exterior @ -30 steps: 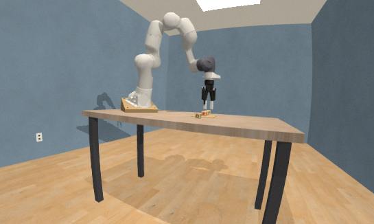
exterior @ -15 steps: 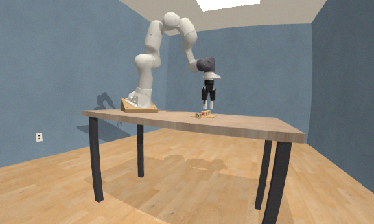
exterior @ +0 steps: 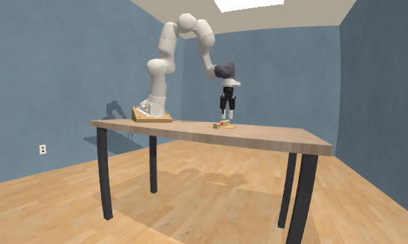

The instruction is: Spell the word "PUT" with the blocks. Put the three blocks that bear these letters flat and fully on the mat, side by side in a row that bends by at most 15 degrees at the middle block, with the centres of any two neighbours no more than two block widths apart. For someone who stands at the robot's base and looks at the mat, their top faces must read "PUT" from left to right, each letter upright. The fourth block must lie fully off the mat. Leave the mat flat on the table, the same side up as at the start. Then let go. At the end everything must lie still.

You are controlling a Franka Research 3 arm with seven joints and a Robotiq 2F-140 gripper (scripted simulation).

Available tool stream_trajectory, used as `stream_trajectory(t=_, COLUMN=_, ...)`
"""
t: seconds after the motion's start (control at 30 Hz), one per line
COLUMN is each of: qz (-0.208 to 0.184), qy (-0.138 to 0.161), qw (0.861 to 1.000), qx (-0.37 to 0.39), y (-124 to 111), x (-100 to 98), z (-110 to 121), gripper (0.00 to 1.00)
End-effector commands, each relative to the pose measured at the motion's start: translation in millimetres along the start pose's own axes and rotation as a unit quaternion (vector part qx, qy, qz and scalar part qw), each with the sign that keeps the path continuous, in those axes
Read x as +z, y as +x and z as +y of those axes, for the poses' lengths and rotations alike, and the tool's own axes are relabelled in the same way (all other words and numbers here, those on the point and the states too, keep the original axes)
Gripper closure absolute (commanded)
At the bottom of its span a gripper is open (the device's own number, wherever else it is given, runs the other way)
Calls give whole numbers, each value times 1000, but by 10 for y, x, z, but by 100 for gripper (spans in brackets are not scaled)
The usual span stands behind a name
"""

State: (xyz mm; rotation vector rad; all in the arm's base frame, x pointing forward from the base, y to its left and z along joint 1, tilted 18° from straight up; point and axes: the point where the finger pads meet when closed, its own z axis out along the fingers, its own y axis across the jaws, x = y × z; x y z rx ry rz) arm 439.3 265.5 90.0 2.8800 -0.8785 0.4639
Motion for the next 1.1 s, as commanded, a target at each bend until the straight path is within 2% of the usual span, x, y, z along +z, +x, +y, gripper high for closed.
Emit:
stream_trajectory(t=0.0, qz=1, qy=1, qw=1000, qx=0, y=13, x=2, z=7, gripper=60)
stream_trajectory(t=0.27, qz=1, qy=1, qw=1000, qx=0, y=13, x=32, z=7, gripper=60)
stream_trajectory(t=0.83, qz=1, qy=1, qw=1000, qx=0, y=14, x=326, z=7, gripper=60)
stream_trajectory(t=1.07, qz=1, qy=1, qw=1000, qx=0, y=14, x=375, z=6, gripper=60)
